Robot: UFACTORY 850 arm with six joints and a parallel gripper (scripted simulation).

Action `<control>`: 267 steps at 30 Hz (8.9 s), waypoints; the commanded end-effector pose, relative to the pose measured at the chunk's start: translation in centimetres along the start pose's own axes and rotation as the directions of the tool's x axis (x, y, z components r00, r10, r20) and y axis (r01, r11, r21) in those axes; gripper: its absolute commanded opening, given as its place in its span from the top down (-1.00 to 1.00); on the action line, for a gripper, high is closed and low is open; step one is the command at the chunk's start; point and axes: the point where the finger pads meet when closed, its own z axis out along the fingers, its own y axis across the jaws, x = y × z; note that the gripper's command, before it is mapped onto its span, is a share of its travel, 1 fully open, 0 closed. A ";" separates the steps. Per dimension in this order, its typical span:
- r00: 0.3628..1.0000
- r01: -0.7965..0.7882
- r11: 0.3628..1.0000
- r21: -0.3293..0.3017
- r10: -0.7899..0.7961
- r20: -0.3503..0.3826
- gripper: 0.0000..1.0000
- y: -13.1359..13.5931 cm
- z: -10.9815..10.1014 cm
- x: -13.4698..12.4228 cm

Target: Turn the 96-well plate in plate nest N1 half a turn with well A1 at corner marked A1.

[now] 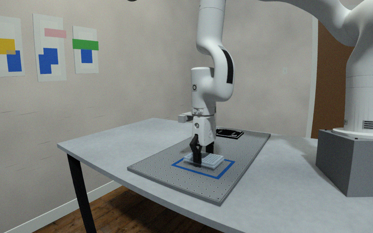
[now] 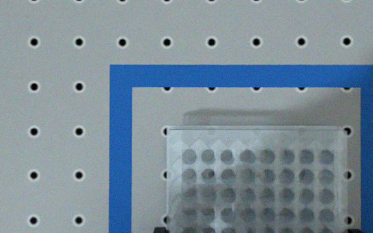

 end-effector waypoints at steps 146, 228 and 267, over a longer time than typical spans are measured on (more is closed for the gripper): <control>-0.641 -0.767 -0.641 0.001 0.767 0.001 1.00 22.3 -7.4 4.2; -1.000 -0.017 -1.000 0.000 0.017 0.001 1.00 38.9 -7.9 7.2; -1.000 -0.017 -1.000 0.000 0.017 0.001 1.00 38.8 -4.2 7.2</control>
